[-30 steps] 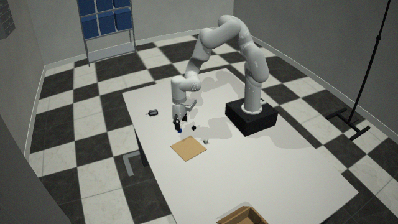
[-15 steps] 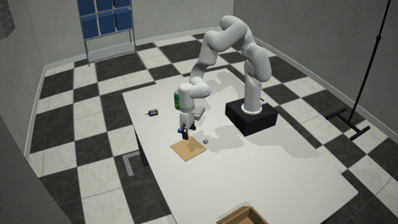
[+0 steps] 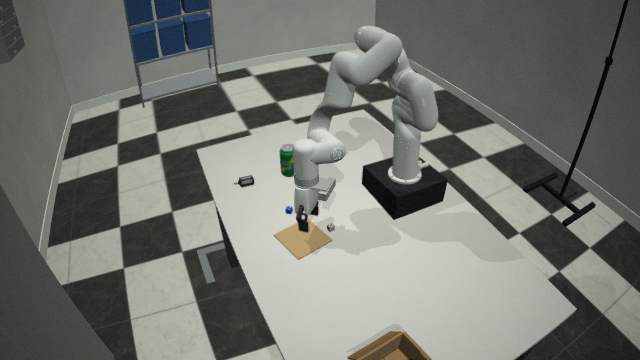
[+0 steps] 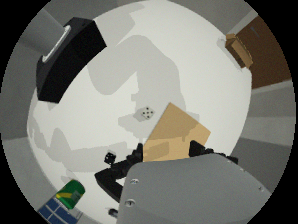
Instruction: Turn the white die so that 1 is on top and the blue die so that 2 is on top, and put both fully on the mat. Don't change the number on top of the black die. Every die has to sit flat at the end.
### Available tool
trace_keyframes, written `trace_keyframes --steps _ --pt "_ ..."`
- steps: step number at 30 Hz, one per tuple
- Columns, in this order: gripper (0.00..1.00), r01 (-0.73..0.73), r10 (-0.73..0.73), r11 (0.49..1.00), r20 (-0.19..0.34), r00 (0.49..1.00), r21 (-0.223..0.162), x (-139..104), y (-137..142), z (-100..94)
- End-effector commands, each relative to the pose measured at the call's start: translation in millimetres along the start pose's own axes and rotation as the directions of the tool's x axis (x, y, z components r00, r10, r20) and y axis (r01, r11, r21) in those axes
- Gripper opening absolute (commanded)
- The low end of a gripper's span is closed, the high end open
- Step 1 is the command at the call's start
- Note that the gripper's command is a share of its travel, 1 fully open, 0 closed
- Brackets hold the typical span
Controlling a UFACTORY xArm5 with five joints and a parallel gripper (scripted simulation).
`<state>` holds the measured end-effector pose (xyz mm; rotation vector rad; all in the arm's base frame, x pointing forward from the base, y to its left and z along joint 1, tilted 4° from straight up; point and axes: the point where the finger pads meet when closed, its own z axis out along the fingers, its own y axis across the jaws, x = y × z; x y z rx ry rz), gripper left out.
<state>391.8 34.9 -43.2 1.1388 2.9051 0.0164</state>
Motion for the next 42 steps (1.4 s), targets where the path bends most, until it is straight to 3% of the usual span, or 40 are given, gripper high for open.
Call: trace_keyframes --steps 1,33,37,42 --pt "1.0 0.0 0.0 1.0 0.002 1.0 -0.002 -0.4 1.4 -0.8" --pt "1.0 0.0 0.0 1.0 0.002 1.0 -0.002 -0.4 1.4 -1.3" --pt "1.0 0.0 0.0 1.0 0.002 1.0 -0.002 0.1 2.0 -11.4" --pt "1.0 0.0 0.0 1.0 0.002 1.0 -0.002 1.6 4.1 -45.2"
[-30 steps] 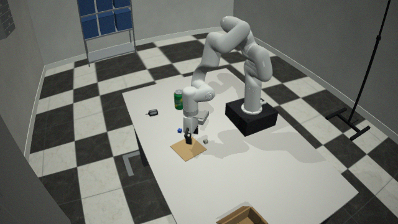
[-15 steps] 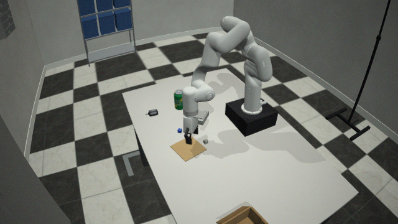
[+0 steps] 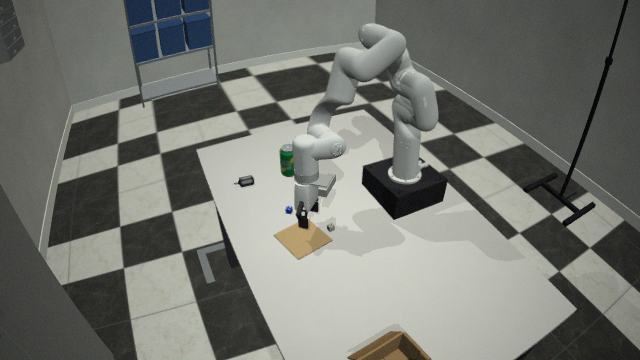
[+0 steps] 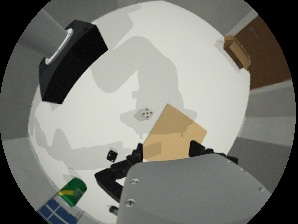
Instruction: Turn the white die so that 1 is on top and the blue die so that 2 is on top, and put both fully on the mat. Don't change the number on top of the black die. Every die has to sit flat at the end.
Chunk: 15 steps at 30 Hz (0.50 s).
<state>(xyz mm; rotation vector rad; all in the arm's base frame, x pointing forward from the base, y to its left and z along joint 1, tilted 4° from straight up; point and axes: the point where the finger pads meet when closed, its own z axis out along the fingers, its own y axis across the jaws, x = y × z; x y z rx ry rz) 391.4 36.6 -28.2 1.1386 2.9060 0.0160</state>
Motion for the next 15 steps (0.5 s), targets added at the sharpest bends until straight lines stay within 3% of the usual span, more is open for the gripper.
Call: trace_keyframes --steps 1,3,10,15 --pt "1.0 0.0 0.0 1.0 0.002 1.0 -0.003 0.8 3.4 -38.7" --pt "1.0 0.0 0.0 1.0 0.002 1.0 -0.003 0.8 3.4 -38.7" --pt "1.0 0.0 0.0 1.0 0.002 1.0 -0.003 3.0 6.4 -87.5" --pt "1.0 0.0 0.0 1.0 0.002 1.0 -0.003 3.3 6.8 -94.6"
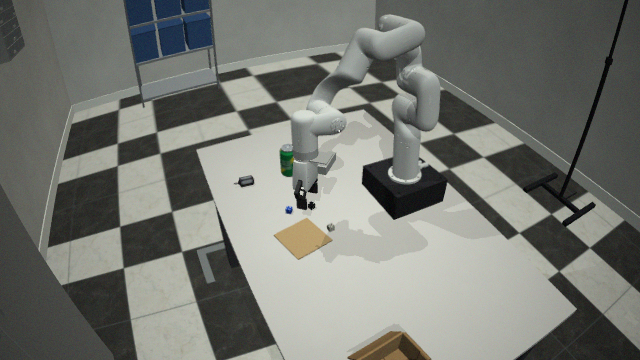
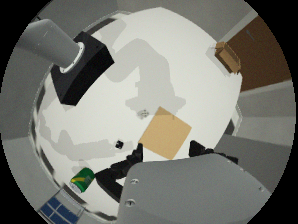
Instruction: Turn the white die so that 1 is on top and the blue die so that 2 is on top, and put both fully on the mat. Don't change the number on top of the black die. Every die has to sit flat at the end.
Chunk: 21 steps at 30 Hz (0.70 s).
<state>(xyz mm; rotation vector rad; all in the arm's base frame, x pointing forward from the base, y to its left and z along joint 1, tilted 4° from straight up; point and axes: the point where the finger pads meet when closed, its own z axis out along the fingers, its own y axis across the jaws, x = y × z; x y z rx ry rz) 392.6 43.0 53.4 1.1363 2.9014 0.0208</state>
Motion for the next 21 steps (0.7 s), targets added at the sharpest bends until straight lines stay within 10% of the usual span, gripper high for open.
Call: trace_keyframes --steps 1,21 --pt "1.0 0.0 0.0 1.0 -0.002 1.0 0.002 1.1 0.0 -13.1" --pt "1.0 -0.271 0.271 0.963 -0.006 0.963 0.012 27.7 -12.4 -10.0"
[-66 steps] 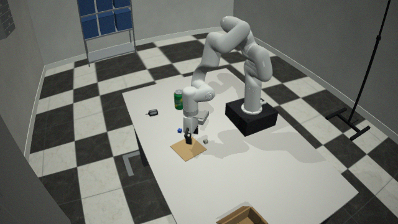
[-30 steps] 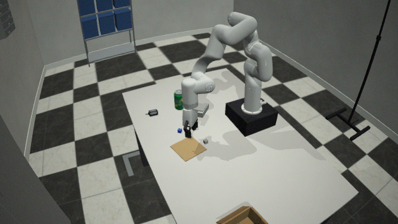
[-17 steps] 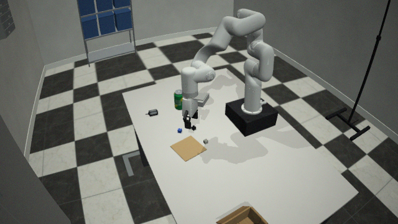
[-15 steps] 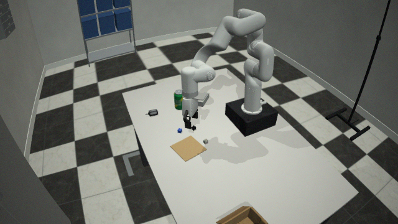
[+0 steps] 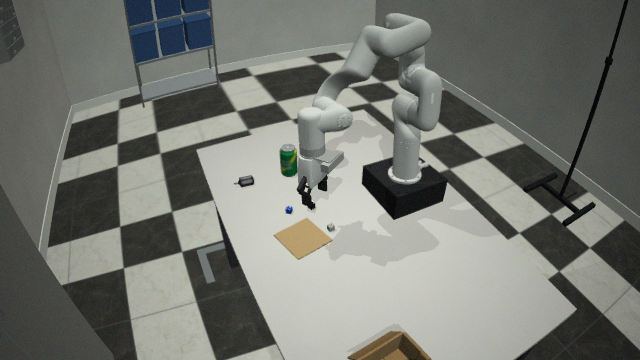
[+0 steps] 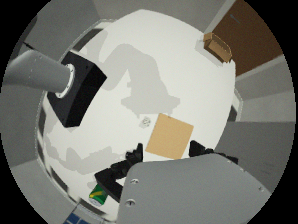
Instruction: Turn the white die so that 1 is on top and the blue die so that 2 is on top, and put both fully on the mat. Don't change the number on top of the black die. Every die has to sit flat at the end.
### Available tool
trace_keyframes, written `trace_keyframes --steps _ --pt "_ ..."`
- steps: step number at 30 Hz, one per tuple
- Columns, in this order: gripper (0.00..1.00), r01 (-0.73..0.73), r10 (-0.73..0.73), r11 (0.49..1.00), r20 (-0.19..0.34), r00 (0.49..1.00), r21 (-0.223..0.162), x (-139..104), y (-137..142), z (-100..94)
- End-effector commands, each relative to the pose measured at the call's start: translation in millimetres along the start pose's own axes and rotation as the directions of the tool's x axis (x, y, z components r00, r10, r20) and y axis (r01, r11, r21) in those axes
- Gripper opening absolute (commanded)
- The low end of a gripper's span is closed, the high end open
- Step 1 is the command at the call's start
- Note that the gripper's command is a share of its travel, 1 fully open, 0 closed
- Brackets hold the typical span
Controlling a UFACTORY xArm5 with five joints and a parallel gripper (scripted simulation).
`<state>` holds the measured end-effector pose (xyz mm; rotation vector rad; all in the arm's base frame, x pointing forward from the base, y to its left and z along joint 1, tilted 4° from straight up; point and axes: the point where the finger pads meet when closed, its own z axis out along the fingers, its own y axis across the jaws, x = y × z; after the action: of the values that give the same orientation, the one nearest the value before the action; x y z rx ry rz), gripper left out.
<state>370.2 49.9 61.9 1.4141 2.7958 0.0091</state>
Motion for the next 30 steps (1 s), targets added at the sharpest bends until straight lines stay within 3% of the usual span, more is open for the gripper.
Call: trace_keyframes --steps 1,3,8,13,16,30 --pt "1.0 -0.084 0.084 0.996 0.002 0.996 -0.005 6.1 -3.6 -0.7" --pt "1.0 -0.211 0.211 0.978 0.0 0.978 -0.001 16.8 -12.1 1.3" --pt "1.0 -0.29 0.29 0.957 -0.001 0.957 0.003 23.6 -17.7 2.8" --pt "1.0 -0.433 0.433 0.901 -0.001 0.901 0.009 35.8 -28.5 5.7" --pt "1.0 -0.473 0.473 0.881 0.0 0.881 0.011 39.3 -31.7 6.6" --pt "1.0 -0.48 0.48 0.877 0.0 0.877 0.011 39.9 -32.3 6.8"
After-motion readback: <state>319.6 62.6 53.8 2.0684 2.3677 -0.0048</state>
